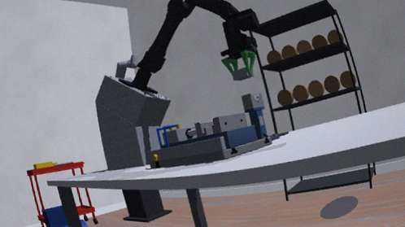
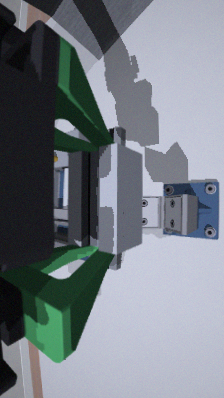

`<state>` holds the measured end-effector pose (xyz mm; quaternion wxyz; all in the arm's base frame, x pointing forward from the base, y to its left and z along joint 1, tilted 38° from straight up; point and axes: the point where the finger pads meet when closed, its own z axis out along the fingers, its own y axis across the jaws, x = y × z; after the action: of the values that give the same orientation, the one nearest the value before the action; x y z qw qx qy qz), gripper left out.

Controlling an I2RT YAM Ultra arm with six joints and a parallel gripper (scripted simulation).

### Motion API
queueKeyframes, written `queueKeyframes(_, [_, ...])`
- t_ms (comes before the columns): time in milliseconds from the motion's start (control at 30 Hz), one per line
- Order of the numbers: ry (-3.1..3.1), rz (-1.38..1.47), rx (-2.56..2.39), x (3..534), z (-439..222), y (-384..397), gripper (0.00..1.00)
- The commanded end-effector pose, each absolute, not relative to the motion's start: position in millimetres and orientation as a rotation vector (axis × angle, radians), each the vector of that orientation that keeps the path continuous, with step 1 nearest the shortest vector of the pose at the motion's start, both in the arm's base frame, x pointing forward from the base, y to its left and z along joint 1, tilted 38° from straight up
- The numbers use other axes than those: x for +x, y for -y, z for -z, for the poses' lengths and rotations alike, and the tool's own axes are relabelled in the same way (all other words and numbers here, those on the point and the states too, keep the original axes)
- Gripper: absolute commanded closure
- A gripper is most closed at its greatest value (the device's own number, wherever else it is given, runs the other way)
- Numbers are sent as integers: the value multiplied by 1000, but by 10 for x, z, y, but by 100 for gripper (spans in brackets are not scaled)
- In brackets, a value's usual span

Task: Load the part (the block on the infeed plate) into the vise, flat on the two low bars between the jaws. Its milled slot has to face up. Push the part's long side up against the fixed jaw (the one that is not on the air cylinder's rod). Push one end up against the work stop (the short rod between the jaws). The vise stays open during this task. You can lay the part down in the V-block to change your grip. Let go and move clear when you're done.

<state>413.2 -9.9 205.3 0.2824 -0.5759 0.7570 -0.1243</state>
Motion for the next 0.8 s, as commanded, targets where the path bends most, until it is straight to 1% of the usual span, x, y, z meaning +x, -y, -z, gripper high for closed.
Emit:
queueKeyframes(0, [-1986, 382, -1491, 4125, -2373, 159, 100])
queueKeyframes(300, [-2017, 365, -1449, 4143, -2365, 214, 100])
queueKeyframes(400, [-2067, 322, -1429, 4195, -2215, 265, 100])
queueKeyframes(667, [-2158, 265, -1287, 4243, -2184, 459, 100])
queueKeyframes(733, [-2158, 265, -1287, 4243, -2184, 459, 100])
queueKeyframes(767, [-2142, 285, -1254, 4213, -2325, 482, 100])
